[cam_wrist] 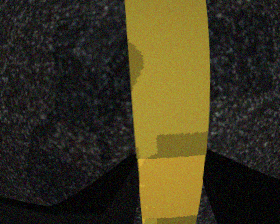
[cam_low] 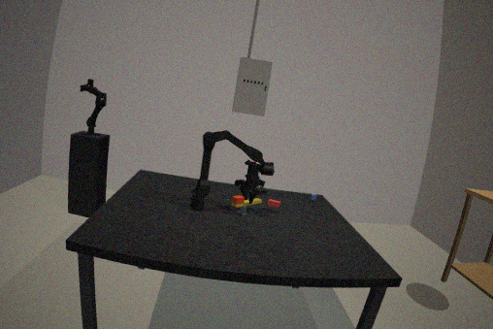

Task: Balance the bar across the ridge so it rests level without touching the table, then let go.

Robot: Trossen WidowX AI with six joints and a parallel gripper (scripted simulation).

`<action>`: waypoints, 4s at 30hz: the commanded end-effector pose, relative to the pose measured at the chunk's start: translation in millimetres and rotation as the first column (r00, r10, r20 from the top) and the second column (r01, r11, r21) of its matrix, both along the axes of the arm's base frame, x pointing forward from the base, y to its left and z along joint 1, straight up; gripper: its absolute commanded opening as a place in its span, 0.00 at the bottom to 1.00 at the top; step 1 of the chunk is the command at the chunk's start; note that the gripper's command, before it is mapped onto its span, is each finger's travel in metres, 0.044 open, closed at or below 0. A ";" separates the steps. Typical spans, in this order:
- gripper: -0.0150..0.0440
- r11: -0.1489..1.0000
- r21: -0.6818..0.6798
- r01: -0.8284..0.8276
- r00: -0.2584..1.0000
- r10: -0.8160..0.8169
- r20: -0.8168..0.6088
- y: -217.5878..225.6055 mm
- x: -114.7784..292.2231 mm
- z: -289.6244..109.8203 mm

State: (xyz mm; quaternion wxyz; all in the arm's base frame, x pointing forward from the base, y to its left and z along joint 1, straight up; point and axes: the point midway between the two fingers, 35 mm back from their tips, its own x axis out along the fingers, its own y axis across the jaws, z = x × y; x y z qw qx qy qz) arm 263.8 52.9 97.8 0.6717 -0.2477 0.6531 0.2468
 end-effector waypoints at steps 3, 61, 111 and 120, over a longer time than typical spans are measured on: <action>0.25 1.000 -0.003 -0.001 1.000 0.001 0.000 -0.5 0.1 -1.1; 0.25 1.000 -0.003 -0.001 1.000 0.001 0.000 -0.7 0.1 -5.9; 0.25 1.000 -0.003 -0.001 1.000 0.001 0.000 -0.5 -0.2 -10.2; 0.25 1.000 -0.003 -0.001 1.000 0.001 0.000 -0.4 -0.1 -10.8</action>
